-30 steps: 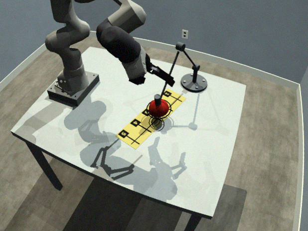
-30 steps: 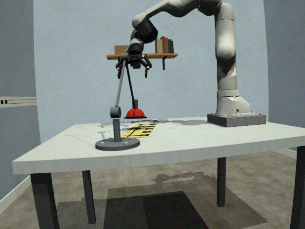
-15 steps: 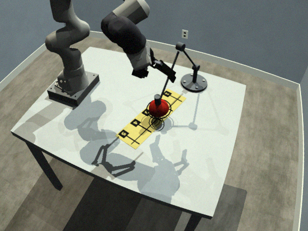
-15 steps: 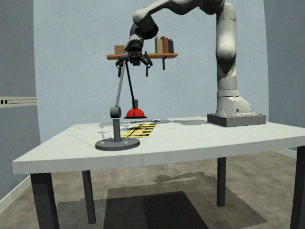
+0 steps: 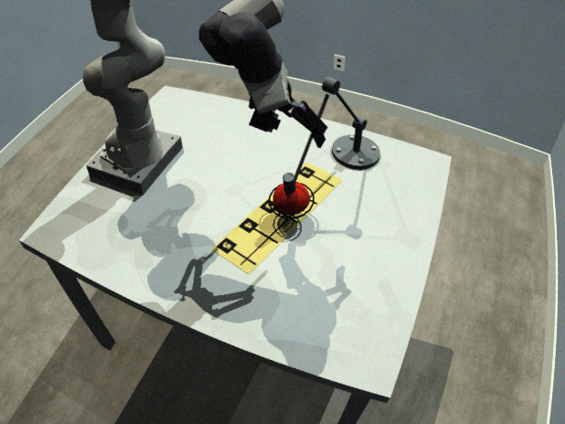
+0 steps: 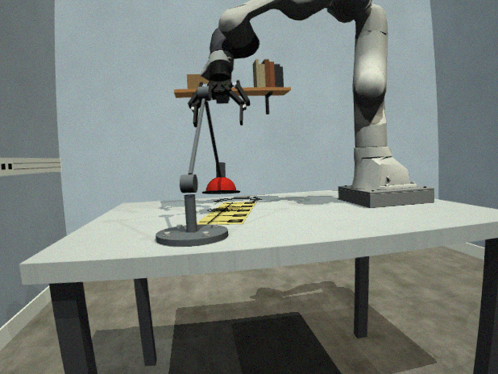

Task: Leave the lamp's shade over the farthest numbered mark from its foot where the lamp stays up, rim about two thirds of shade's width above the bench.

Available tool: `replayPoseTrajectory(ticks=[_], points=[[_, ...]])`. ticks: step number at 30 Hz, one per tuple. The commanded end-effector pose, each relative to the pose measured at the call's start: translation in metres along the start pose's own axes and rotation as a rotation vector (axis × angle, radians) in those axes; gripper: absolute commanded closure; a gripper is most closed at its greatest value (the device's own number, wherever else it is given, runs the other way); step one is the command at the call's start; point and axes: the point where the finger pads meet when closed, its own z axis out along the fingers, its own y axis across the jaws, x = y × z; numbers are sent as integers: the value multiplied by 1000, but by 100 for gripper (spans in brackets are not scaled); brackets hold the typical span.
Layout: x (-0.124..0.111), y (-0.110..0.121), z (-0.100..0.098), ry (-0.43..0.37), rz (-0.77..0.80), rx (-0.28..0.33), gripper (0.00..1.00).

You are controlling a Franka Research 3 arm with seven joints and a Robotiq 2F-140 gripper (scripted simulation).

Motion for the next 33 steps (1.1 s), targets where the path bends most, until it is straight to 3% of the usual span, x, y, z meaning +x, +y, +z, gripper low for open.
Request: replayPoseTrajectory(ticks=[1,33], points=[[2,-3,9,3,24,7,0],[4,5,81,7,42,-15,0]])
